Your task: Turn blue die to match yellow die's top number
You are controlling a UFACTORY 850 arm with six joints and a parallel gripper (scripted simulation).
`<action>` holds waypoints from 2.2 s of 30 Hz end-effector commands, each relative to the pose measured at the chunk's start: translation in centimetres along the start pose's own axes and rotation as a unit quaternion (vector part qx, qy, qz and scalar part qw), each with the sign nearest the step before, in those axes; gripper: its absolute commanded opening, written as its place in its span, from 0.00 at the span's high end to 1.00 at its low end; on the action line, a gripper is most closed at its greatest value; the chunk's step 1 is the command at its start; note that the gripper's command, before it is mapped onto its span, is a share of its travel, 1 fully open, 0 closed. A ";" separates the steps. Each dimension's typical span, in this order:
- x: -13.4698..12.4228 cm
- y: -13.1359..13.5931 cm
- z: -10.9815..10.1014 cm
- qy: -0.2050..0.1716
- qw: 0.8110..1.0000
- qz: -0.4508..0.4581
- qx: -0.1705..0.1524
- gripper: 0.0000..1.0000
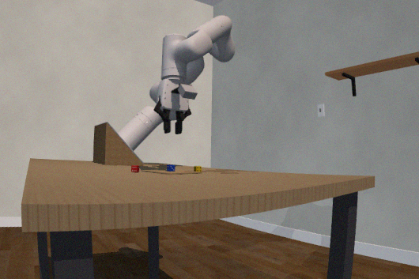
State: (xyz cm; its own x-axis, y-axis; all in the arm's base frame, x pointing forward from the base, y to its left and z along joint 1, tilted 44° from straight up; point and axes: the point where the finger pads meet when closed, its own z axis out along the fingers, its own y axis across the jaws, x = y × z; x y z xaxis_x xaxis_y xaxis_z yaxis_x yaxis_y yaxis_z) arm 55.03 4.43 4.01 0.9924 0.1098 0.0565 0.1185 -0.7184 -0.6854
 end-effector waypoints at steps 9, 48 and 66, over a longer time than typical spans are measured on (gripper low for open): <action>0.4 -0.2 -0.1 -0.037 0.999 0.004 0.007 0.00; 0.8 -0.1 -5.4 -0.037 0.999 0.004 0.007 0.00; 0.8 -0.1 -5.4 -0.037 0.999 0.004 0.007 0.00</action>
State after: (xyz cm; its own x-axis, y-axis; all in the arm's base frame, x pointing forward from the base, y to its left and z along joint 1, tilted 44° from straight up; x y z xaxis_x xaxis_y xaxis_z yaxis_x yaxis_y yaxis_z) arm 55.92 0.93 7.97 0.9878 0.1555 -0.0042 0.1087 -0.7094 -0.6963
